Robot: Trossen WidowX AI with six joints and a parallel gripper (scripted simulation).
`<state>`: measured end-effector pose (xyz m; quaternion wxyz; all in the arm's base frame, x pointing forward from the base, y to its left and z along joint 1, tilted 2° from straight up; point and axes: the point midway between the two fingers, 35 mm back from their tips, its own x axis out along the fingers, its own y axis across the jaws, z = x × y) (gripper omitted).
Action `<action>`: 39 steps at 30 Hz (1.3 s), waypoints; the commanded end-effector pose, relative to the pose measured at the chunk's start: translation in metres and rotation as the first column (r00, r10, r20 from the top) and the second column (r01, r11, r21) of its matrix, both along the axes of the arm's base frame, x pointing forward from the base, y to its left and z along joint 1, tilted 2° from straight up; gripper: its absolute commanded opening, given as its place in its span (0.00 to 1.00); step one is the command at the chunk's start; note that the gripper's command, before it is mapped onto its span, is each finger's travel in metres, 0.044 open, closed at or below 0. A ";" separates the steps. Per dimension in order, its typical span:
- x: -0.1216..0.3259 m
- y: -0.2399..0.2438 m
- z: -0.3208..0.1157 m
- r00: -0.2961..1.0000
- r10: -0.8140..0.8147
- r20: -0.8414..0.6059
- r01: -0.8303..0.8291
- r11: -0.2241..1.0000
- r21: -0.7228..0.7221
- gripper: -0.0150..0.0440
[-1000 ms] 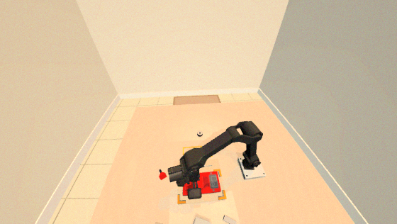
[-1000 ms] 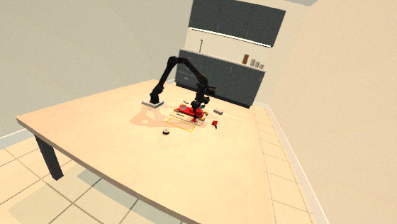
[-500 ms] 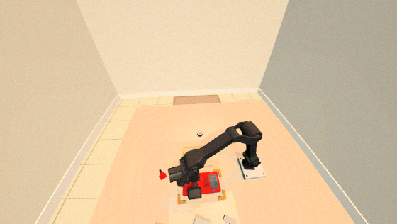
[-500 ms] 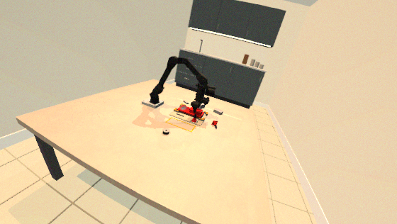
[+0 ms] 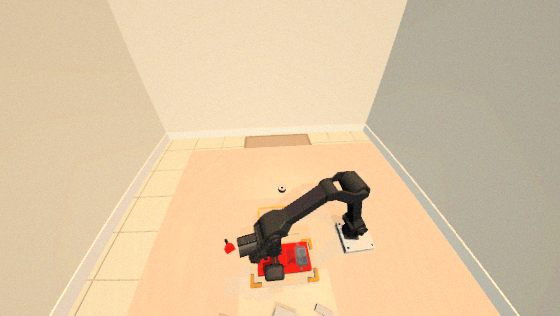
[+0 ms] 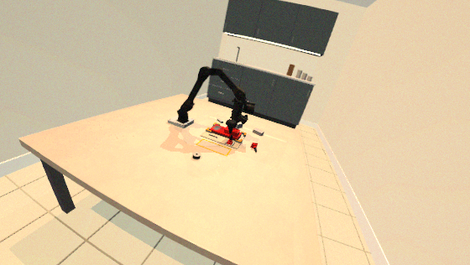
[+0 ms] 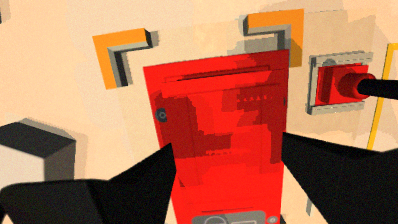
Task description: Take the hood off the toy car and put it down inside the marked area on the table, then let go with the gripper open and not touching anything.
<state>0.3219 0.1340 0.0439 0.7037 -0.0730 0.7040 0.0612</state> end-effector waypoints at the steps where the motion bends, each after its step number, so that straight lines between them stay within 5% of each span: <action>1: 0.000 0.000 0.004 1.000 0.000 0.002 0.000 1.000 0.001 0.28; 39: 0.001 0.001 0.034 1.000 0.000 0.001 0.000 1.000 0.001 0.25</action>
